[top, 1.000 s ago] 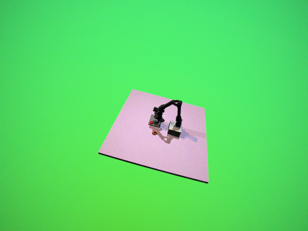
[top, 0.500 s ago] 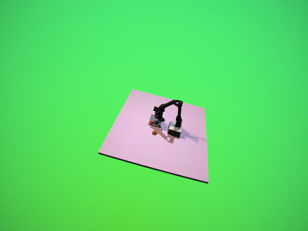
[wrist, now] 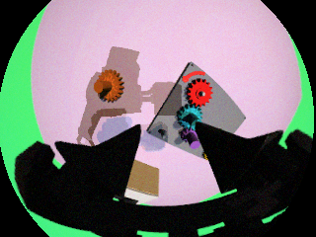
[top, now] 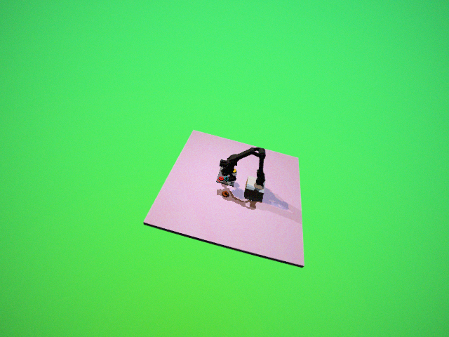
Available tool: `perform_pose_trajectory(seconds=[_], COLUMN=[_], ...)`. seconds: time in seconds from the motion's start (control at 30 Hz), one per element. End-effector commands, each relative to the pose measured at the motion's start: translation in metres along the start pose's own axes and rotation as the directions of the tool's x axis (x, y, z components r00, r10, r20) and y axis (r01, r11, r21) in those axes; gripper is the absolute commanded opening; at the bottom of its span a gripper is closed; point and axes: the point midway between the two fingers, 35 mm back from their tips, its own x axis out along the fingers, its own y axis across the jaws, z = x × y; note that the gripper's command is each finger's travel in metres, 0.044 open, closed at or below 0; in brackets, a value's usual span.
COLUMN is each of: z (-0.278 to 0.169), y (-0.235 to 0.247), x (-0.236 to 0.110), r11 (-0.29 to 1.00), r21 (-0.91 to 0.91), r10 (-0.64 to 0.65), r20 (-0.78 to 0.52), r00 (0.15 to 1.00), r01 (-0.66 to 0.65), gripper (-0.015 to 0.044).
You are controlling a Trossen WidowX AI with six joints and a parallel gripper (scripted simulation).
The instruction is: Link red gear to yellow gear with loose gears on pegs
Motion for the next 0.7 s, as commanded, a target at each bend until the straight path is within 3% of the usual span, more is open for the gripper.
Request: perform_pose_trajectory(seconds=[0.0,0.2,0.67], z=[0.033,0.056,0.058], y=[0.048,0.110,0.112], x=[-0.001,-0.002,0.021], r11=[0.998,0.988,0.987], r21=[0.063,0.156,0.157], r10=[0.005,0.008,0.008], r20=[0.013,0.009,0.009], r00=[1.000,1.000,1.000], r01=[-0.006,-0.010,-0.010], gripper=[0.0429,0.0440,0.0440])
